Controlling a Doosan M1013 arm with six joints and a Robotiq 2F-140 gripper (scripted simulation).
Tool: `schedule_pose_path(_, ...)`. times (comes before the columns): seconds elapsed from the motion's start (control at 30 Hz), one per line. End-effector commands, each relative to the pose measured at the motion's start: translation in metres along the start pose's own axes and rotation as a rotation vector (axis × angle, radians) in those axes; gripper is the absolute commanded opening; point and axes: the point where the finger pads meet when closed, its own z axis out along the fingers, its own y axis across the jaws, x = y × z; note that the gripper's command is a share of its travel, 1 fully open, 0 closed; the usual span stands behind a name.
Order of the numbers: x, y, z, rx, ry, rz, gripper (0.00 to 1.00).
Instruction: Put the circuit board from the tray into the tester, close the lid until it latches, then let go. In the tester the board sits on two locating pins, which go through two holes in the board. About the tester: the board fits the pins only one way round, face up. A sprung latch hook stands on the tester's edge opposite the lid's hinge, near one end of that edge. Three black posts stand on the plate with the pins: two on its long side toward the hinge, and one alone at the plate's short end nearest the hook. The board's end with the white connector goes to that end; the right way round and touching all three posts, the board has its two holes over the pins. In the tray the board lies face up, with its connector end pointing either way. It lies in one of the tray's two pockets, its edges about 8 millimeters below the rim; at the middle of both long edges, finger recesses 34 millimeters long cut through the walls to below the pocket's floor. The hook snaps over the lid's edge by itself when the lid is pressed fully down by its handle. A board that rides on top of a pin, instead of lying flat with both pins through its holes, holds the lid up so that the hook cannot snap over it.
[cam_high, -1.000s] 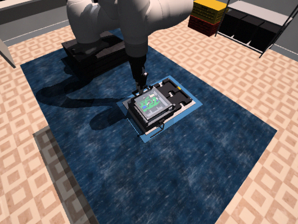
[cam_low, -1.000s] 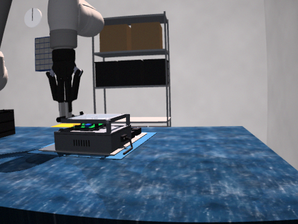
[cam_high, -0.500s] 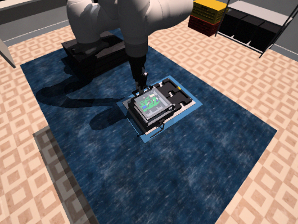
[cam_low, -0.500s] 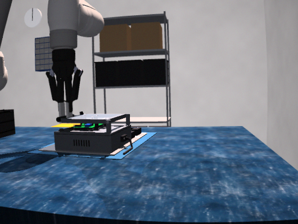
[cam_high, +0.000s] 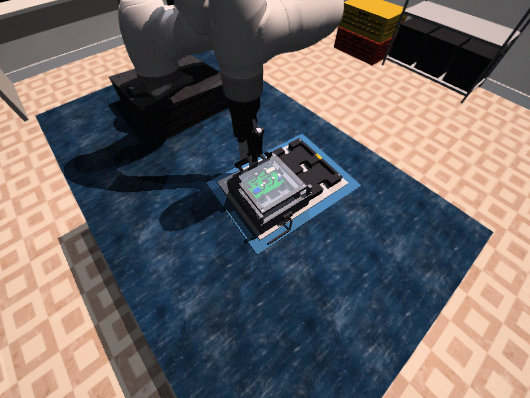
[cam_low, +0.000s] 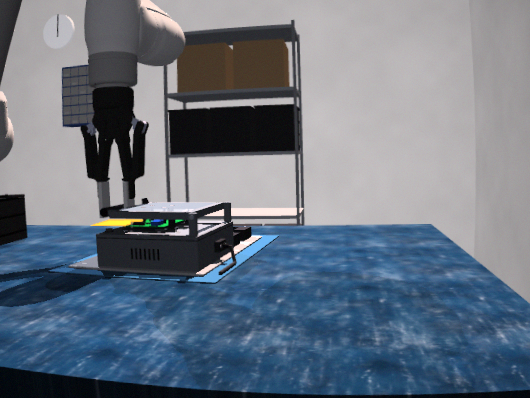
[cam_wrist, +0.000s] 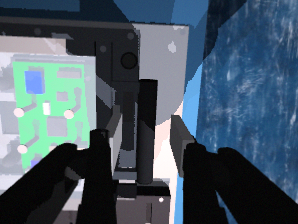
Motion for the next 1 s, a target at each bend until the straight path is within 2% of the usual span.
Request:
schedule_pose_path(0.0,0.0000,-0.0002,-0.0001,0.000,0.000,0.000,0.30)
schedule_pose_path(0.97,0.0000,-0.0002,-0.0042,0.000,0.000,0.000,0.30)
